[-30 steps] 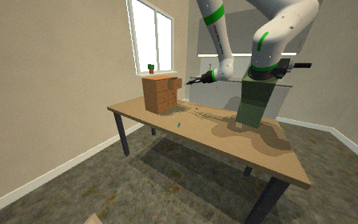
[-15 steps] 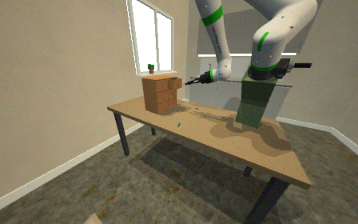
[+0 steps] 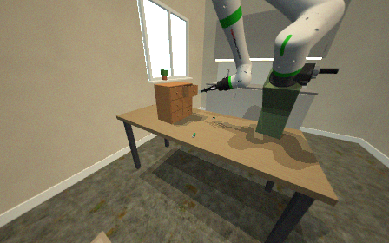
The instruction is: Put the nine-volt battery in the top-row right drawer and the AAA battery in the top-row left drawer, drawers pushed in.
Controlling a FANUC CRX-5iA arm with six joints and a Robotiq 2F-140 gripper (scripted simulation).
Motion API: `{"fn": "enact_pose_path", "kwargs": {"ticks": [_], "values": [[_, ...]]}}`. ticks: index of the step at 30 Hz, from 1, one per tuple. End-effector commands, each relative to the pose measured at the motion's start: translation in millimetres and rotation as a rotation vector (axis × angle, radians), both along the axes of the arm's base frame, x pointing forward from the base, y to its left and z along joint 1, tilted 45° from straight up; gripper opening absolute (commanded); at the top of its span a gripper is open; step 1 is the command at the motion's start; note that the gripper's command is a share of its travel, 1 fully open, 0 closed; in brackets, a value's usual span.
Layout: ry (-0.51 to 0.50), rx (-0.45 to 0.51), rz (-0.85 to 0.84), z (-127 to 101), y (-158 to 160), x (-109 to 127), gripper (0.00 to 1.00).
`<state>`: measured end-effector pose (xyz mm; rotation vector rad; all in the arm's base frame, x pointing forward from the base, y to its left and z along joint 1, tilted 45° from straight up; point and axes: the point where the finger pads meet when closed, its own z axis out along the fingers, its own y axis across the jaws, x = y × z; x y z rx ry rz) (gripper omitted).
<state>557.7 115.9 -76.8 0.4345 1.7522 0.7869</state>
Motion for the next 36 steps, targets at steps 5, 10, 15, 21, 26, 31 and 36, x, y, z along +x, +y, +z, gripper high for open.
{"fn": "enact_pose_path", "kwargs": {"ticks": [5,10,15,21,26,31,36], "values": [[0.000,0.000,0.000,0,0,0,0.00],[0.000,0.000,0.000,0,0,0,0.00],[0.000,0.000,0.000,0,0,2,0.00],[0.000,0.000,0.000,0,0,3,0.00],[0.000,0.000,0.000,1,0,7,0.00],[0.000,0.000,0.000,1,0,12,0.00],[0.000,0.000,0.000,1,1,18,0.00]]}}
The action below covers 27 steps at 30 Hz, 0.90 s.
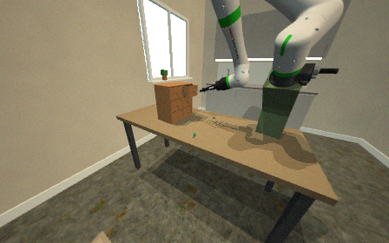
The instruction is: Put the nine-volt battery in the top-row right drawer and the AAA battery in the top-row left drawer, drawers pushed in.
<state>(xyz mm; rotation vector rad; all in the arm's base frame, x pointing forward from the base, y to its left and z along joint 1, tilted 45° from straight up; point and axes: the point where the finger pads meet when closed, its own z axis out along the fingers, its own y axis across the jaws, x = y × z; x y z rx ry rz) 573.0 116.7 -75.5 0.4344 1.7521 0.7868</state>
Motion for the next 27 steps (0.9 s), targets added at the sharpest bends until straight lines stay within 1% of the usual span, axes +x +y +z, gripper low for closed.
{"fn": "enact_pose_path", "kwargs": {"ticks": [1,17,19,27], "values": [[0.000,0.000,0.000,0,0,3,0.00],[0.000,0.000,0.000,2,1,28,0.00],[0.000,0.000,0.000,2,1,28,0.00],[0.000,0.000,0.000,4,2,43,0.00]]}}
